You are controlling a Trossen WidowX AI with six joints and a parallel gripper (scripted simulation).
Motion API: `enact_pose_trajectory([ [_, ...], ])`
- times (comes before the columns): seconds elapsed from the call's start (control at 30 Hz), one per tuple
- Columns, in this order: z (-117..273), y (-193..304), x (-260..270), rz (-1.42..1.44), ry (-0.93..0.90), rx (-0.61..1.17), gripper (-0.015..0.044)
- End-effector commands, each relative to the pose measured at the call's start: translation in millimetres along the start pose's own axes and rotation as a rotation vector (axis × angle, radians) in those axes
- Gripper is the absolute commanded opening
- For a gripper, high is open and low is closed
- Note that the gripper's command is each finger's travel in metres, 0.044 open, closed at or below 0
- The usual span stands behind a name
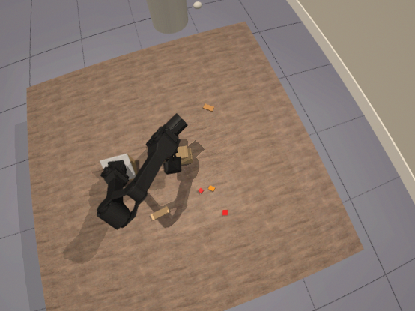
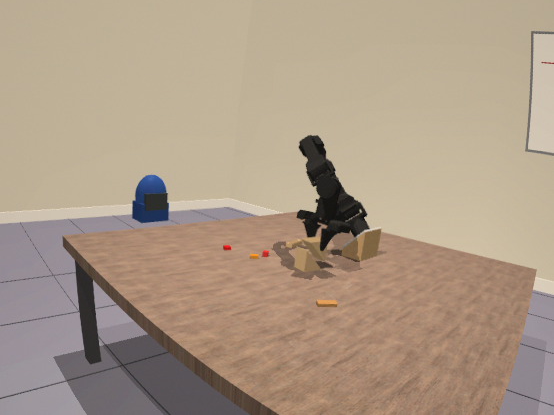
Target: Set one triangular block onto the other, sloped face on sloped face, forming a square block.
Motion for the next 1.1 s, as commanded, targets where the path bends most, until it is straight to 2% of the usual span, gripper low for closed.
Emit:
enact_pose_trajectory([
  [0.0, -0.8, -0.7, 0.2, 0.006, -0.001, 0.001, 0.0],
  [1.07, -13.3, 2.2, -0.3, 0.007, -0.001, 0.001, 0.0],
])
Point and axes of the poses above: the point midway between the two fingers, 35 mm back from their tips, its own z axis back along the fingers, its own x axis across the jaws, y = z × x, the point moved 9 cm from there along z, back along the fingers, and after that the axes turned 8 degrees about -z, right-handed, at the moved point
